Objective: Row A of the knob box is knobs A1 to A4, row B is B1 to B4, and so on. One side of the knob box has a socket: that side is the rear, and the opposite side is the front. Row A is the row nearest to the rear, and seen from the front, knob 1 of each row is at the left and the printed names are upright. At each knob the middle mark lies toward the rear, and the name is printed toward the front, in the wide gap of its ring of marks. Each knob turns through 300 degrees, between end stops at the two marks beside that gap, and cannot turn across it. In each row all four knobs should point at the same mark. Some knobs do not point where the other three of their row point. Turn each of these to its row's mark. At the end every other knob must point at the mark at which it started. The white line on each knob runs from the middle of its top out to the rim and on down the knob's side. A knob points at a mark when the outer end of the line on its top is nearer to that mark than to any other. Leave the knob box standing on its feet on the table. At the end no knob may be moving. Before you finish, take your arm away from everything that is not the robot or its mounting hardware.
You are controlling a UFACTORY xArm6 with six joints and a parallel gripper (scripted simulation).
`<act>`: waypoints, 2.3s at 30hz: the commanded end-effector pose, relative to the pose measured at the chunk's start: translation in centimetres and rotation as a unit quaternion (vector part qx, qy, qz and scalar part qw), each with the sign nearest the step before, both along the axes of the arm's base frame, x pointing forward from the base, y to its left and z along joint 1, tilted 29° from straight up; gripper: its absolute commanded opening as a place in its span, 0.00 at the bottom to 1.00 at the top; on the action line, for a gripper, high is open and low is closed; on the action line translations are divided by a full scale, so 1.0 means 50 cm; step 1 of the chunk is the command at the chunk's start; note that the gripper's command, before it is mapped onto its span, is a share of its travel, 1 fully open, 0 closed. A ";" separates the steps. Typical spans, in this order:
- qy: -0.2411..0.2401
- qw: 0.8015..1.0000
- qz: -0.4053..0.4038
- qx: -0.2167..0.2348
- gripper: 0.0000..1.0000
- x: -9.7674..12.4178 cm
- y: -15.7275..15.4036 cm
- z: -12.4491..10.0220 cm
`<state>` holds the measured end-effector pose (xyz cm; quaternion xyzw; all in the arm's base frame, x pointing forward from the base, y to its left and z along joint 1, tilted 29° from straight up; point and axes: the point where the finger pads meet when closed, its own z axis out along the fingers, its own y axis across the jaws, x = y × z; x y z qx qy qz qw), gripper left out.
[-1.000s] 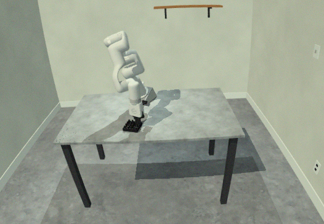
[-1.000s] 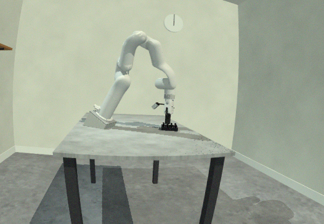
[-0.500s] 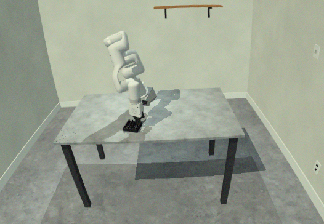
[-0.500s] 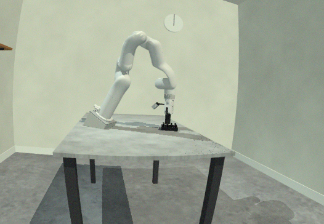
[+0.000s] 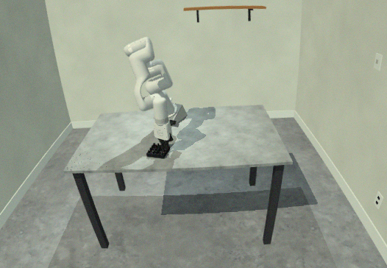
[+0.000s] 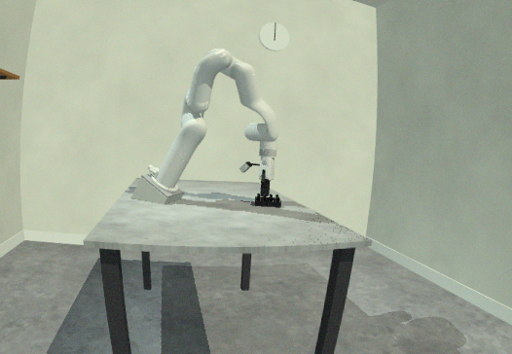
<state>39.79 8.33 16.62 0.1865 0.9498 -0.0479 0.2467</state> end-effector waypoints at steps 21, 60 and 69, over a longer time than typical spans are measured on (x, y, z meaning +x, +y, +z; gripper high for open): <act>-0.002 1.000 0.000 0.001 0.19 -0.020 0.010 0.044; -0.002 1.000 0.000 0.001 1.00 -0.088 0.037 0.177; -0.002 1.000 0.000 0.001 1.00 -0.125 0.052 0.247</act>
